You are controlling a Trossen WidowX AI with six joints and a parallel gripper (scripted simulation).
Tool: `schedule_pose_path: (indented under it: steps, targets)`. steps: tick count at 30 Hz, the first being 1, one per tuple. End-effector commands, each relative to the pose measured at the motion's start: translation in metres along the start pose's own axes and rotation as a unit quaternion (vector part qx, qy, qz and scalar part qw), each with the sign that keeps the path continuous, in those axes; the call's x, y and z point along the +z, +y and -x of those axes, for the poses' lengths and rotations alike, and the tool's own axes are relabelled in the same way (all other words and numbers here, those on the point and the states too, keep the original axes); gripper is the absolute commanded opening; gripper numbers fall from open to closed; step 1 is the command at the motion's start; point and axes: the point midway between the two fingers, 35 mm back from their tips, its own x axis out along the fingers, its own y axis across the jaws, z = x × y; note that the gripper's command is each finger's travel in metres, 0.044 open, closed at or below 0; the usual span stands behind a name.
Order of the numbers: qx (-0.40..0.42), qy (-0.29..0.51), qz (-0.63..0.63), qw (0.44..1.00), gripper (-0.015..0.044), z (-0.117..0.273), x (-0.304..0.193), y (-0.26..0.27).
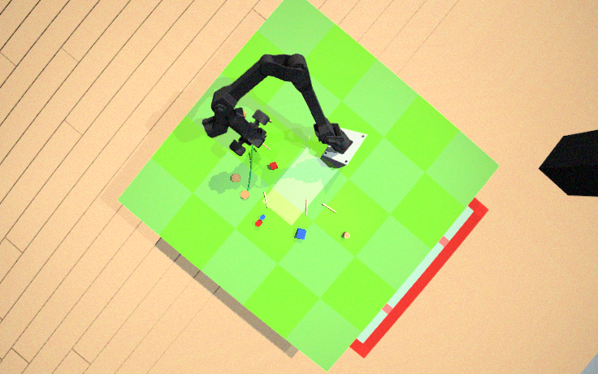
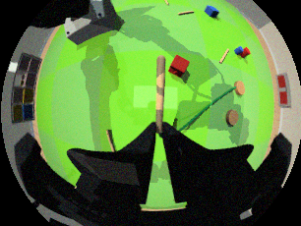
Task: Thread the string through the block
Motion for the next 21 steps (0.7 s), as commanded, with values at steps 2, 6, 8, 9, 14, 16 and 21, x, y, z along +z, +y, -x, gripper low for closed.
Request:
schedule_pose_path:
  steps: [2,6,8,9,14,16,21]
  targets:
    - [-0.015,0.002,-0.029,0.999,0.0000,0.004,-0.006,-0.002]
    - [-0.022,0.002,-0.050,0.999,0.0000,0.006,-0.010,-0.003]
    - [-0.025,0.002,-0.060,0.998,0.0000,0.007,-0.012,-0.003]
    - [-0.027,0.002,-0.065,0.998,0.0000,0.008,-0.013,-0.003]
    - [-0.036,0.003,-0.090,0.995,0.0000,0.010,-0.019,-0.003]
    - [-0.040,0.003,-0.100,0.994,0.0000,0.011,-0.021,-0.003]
    - [-0.049,0.003,-0.125,0.991,0.0000,0.013,-0.026,-0.003]
